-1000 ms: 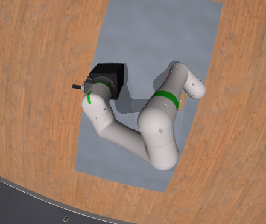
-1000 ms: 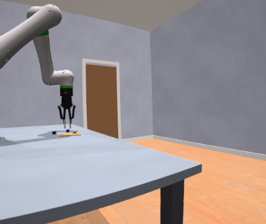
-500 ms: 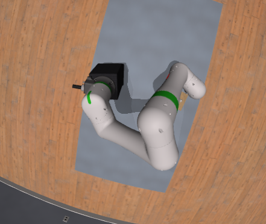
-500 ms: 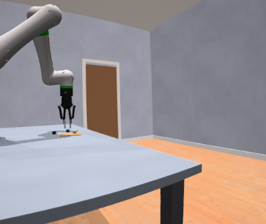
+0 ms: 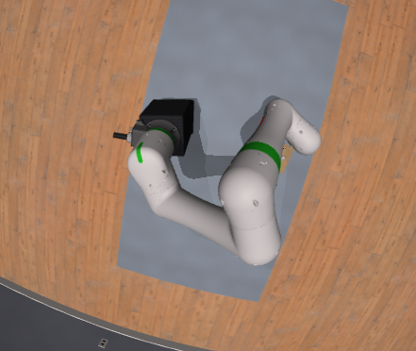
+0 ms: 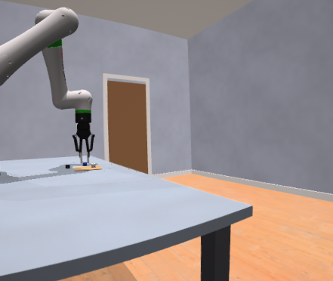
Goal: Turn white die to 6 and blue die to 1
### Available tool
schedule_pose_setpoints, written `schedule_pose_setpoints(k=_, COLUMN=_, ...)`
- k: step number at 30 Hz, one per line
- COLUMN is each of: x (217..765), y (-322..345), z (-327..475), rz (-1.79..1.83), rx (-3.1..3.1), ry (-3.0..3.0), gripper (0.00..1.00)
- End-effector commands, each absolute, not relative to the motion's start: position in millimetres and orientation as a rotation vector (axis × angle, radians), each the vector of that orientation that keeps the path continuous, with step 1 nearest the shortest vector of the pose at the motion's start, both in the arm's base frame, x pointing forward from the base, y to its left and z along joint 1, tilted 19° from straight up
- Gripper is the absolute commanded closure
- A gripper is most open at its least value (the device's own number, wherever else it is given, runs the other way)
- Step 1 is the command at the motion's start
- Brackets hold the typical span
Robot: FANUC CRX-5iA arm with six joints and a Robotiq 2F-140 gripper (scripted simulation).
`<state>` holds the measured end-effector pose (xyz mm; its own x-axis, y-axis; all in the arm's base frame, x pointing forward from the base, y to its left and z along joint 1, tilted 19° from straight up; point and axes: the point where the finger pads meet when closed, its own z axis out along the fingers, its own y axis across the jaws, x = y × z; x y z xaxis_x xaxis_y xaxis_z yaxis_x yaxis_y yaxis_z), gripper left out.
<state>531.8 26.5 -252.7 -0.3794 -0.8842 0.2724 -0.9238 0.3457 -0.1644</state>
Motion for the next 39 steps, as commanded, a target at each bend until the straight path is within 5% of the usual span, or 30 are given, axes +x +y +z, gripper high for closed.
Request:
schedule_pose_setpoints(k=1, x=532.3, y=25.2, z=-256.7, rz=0.442, rx=1.666, ry=-2.464, gripper=0.79)
schedule_pose_setpoints(k=39, x=532.7, y=22.7, z=-264.5, rz=0.442, rx=1.666, ry=-2.464, gripper=0.79)
